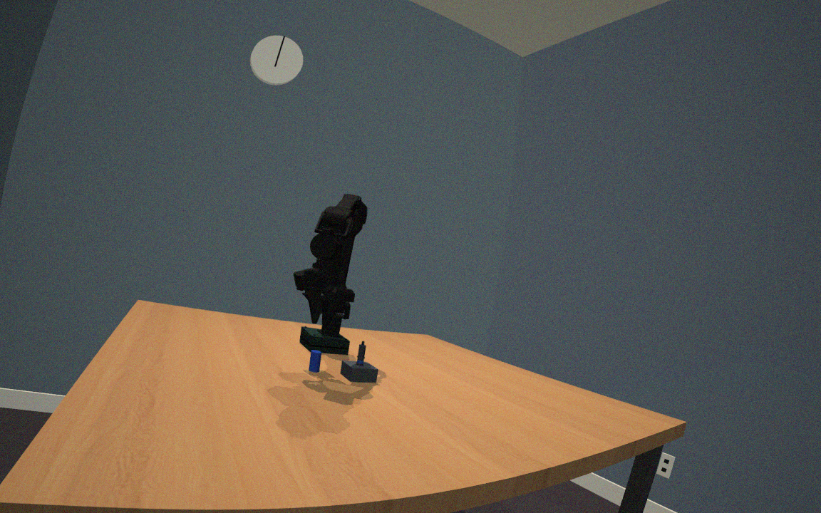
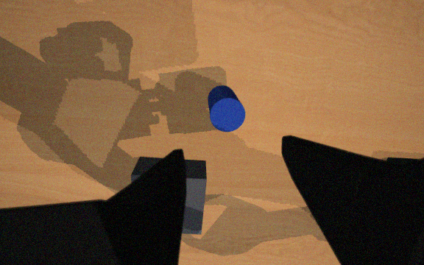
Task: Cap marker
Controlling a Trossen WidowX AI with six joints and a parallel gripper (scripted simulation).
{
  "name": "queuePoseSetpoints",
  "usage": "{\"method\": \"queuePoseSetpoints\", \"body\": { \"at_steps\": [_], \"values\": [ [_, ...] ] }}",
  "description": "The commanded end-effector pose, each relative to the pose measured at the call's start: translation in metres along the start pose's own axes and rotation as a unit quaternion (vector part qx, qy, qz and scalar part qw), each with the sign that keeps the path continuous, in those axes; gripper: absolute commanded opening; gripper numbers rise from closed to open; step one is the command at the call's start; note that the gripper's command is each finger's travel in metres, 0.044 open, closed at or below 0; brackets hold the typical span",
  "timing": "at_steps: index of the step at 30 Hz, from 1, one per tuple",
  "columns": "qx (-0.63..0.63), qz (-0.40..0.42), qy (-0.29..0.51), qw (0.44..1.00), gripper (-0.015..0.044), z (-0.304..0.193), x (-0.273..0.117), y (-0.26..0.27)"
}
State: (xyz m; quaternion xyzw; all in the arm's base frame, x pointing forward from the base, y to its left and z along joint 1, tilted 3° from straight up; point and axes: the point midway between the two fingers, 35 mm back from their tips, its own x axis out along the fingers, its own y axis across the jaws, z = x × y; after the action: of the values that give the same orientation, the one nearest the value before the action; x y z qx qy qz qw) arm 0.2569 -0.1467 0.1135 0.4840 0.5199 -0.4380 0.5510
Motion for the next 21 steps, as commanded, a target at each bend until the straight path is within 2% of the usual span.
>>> {"method": "queuePoseSetpoints", "body": {
  "at_steps": [1,3,7,21],
  "values": [
    [0.016,-0.009,0.003,1.000,0.0236,-0.002,0.000,-0.005],
    [0.016,-0.009,0.003,1.000,0.0236,-0.002,0.002,-0.005],
    [0.016,-0.009,0.003,1.000,0.0236,-0.002,0.034,-0.006],
    [0.016,-0.009,0.003,1.000,0.0236,-0.004,0.051,-0.005]
  ]
}}
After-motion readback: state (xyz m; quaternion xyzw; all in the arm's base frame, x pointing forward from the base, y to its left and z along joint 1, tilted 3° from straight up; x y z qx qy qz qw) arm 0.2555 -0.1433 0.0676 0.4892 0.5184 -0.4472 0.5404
